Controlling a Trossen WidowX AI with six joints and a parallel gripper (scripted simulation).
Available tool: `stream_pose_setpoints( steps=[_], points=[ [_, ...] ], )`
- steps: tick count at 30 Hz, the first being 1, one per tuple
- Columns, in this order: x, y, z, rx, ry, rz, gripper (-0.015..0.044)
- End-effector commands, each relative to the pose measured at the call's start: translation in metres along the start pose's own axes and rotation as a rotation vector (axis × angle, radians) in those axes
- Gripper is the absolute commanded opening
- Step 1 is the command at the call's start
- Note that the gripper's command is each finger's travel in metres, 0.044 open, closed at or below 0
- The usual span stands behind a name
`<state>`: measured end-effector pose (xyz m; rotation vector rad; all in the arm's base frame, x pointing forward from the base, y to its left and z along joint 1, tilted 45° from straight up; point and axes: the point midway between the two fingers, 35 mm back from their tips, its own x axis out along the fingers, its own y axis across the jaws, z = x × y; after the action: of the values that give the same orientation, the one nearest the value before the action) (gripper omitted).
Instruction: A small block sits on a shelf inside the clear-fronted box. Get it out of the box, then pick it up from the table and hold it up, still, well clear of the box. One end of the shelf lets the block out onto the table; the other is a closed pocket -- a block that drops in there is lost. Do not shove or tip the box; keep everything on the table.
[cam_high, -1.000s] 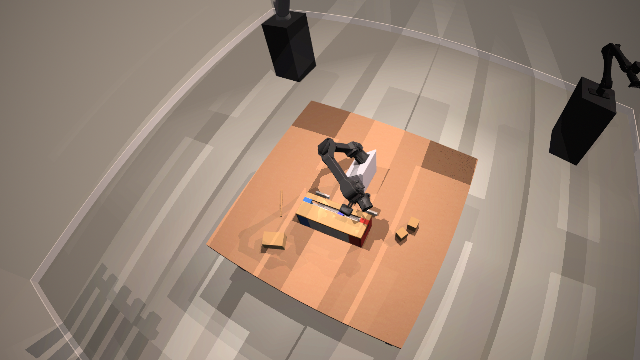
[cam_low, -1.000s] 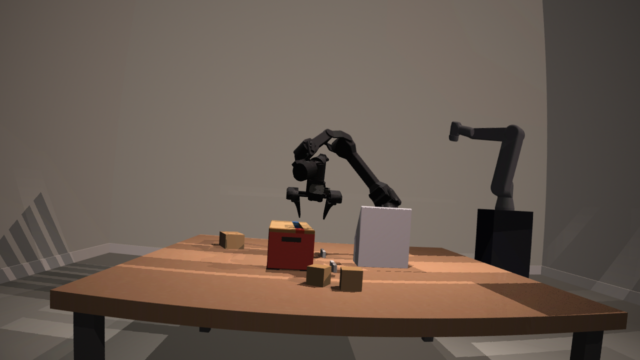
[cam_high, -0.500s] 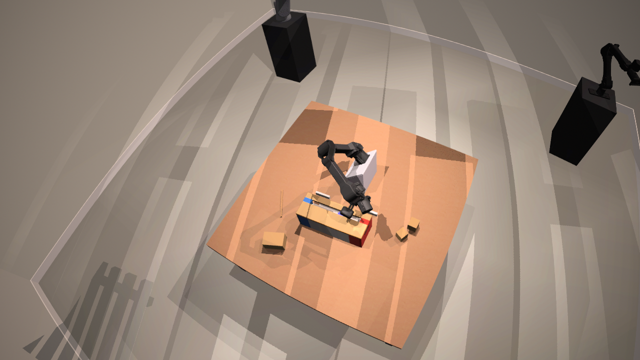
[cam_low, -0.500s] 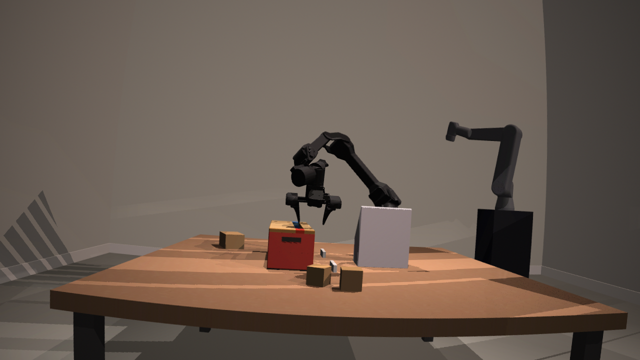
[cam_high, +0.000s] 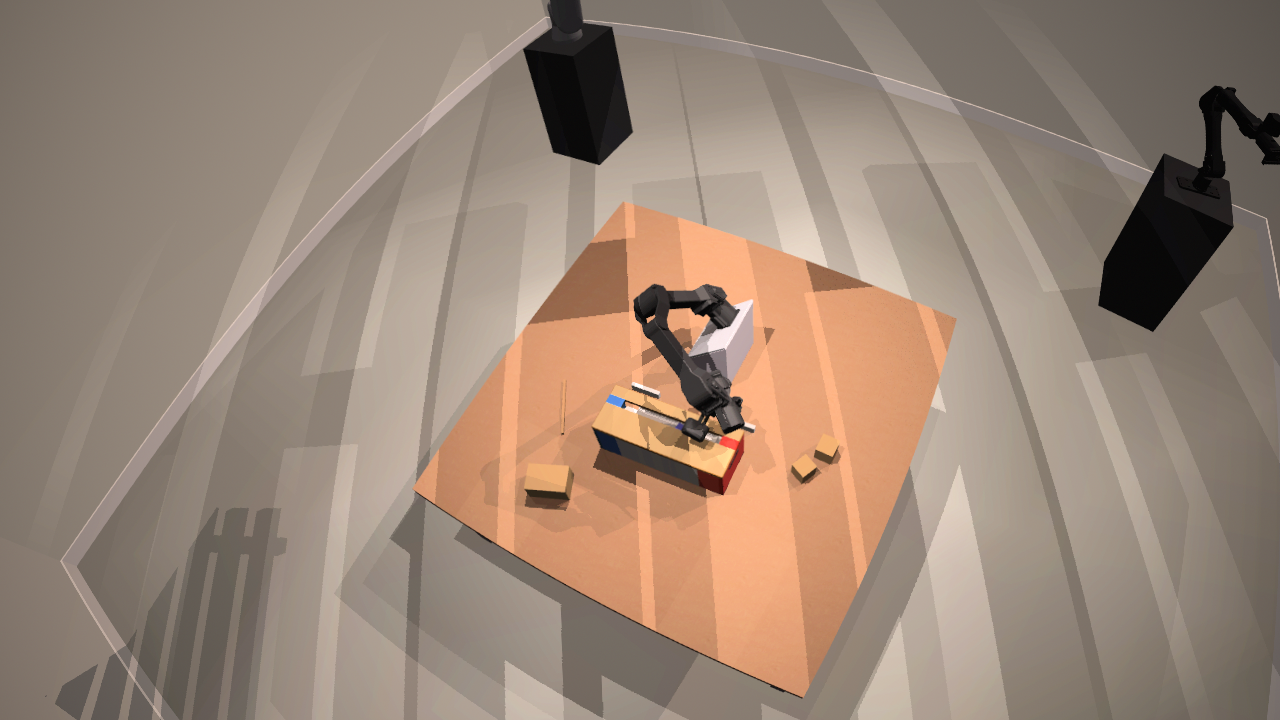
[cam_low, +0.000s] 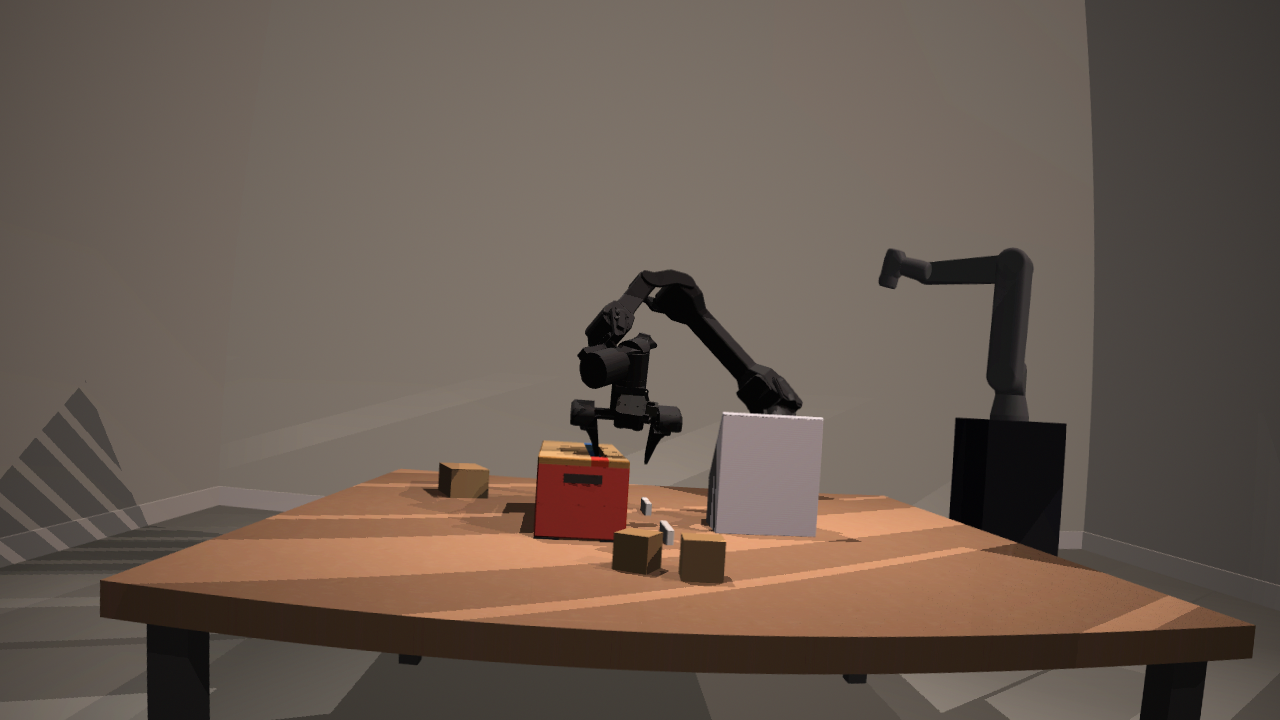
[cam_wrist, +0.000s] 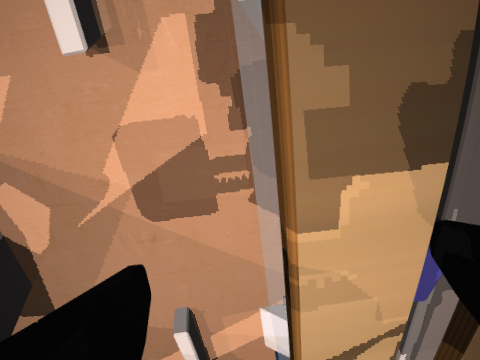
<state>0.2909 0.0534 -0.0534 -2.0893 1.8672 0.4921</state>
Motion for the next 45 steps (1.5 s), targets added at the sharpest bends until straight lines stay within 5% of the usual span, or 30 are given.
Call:
stream_pose_setpoints(
  steps=[1,45],
  points=[
    [0.010,0.002,0.003,-0.010,0.007,0.006,0.0400],
    [0.040,0.003,-0.027,-0.002,0.008,0.003,0.0400]
  ],
)
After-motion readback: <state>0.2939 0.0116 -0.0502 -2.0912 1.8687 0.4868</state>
